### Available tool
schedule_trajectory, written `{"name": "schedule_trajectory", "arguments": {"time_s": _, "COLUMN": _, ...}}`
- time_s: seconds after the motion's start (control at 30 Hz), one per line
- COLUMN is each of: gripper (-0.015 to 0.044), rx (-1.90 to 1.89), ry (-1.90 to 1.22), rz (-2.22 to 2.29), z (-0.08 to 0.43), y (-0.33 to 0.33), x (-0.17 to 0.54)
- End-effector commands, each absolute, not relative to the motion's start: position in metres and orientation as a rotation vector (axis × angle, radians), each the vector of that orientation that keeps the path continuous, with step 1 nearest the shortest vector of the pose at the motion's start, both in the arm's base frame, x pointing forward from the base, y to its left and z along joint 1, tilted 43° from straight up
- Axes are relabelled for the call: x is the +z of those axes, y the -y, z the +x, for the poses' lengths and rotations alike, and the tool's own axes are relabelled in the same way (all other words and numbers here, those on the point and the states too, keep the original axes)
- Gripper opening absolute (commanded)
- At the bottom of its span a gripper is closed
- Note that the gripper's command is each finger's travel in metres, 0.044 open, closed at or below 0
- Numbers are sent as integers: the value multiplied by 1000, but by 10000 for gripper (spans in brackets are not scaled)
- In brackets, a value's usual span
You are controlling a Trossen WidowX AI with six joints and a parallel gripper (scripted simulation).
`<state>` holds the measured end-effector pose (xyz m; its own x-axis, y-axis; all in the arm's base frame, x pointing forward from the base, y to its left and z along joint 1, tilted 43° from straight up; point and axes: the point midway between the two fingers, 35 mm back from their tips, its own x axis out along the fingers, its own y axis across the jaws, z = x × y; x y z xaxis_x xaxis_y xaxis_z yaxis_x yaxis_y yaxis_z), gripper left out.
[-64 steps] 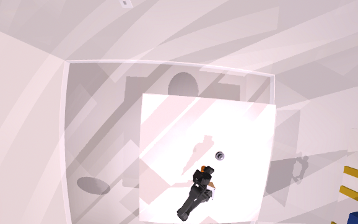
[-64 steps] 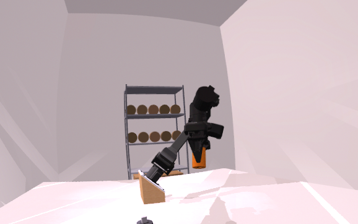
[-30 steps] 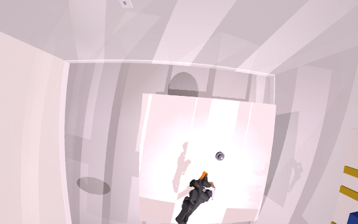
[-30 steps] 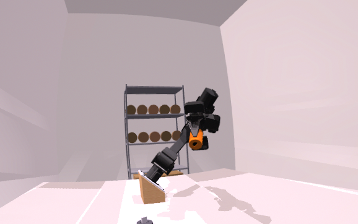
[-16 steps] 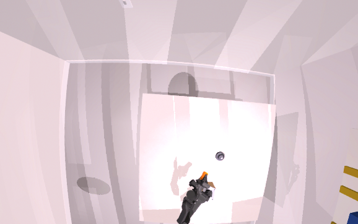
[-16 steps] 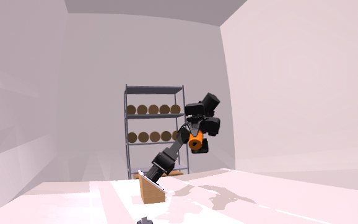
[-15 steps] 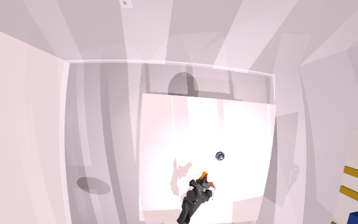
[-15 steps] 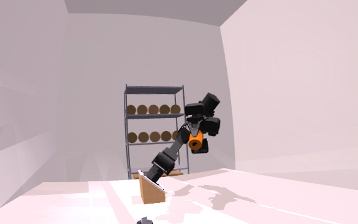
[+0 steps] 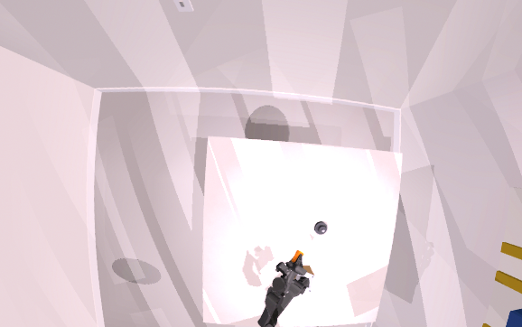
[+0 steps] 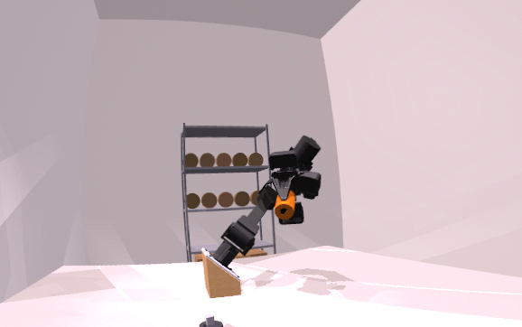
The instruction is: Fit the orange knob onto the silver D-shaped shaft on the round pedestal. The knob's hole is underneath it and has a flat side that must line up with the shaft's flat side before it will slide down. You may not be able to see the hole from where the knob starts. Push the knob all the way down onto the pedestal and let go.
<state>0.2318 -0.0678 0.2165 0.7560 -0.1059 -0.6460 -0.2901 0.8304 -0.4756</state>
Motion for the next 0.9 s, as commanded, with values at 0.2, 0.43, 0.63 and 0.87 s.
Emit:
{"name": "schedule_trajectory", "arguments": {"time_s": 0.2, "gripper": 0, "rx": 106, "ry": -714, "rz": -599, "z": 232, "y": 68, "x": 218}}
{"name": "schedule_trajectory", "arguments": {"time_s": 0.43, "gripper": 0, "rx": 99, "ry": -712, "rz": -600, "z": 232, "y": 67, "x": 216}}
{"name": "schedule_trajectory", "arguments": {"time_s": 0.63, "gripper": 0, "rx": 157, "ry": -733, "rz": -577, "z": 235, "y": 63, "x": 209}}
{"name": "schedule_trajectory", "arguments": {"time_s": 0.87, "gripper": 0, "rx": 295, "ry": -779, "rz": -526, "z": 239, "y": 57, "x": 198}}
